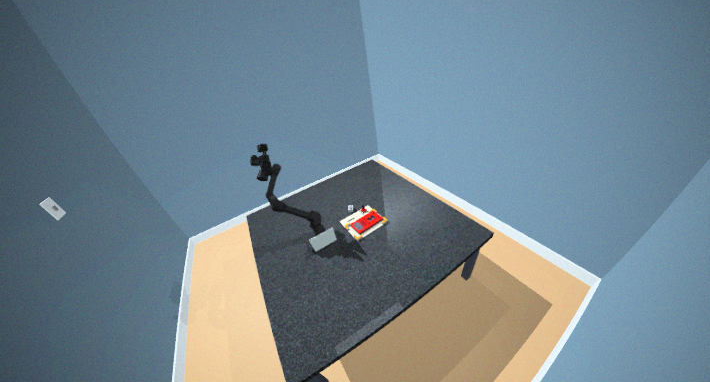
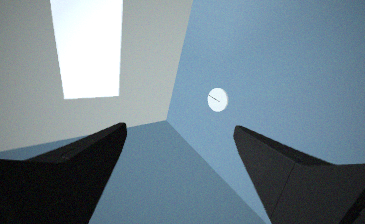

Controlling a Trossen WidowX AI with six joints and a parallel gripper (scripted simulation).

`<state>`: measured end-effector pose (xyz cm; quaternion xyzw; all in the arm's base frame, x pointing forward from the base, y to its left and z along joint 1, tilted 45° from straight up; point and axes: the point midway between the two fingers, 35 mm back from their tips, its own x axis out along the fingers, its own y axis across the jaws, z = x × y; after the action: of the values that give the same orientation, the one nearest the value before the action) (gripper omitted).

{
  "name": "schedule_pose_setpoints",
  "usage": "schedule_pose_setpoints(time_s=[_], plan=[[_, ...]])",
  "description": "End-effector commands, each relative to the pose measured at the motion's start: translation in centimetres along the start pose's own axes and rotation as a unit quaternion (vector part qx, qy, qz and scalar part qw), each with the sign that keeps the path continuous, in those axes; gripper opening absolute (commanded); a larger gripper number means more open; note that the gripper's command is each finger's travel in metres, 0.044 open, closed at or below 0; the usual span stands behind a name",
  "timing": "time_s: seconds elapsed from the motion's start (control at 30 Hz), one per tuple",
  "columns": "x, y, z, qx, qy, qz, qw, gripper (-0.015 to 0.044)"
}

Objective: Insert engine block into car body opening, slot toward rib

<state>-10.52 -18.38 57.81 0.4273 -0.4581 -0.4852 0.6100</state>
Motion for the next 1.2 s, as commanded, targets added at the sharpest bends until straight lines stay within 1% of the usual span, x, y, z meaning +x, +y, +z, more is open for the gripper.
schedule_pose_setpoints(time_s=[0.0, 0.03, 0.6, 1.0, 1.17], plan=[[0.0, 0.0, 0.0, 0.000, 0.000, 0.000, 1.000, 0.0426], [0.0, 0.1, 0.0, -0.001, -0.001, 0.001, 1.000, 0.0440], [-1.4, 5.8, -3.4, -0.054, -0.063, 0.083, 0.993, 0.0440], [-2.5, 9.6, -7.2, -0.089, -0.080, 0.157, 0.980, 0.0440], [-2.8, 9.8, -7.8, -0.103, -0.094, 0.158, 0.978, 0.0440]])
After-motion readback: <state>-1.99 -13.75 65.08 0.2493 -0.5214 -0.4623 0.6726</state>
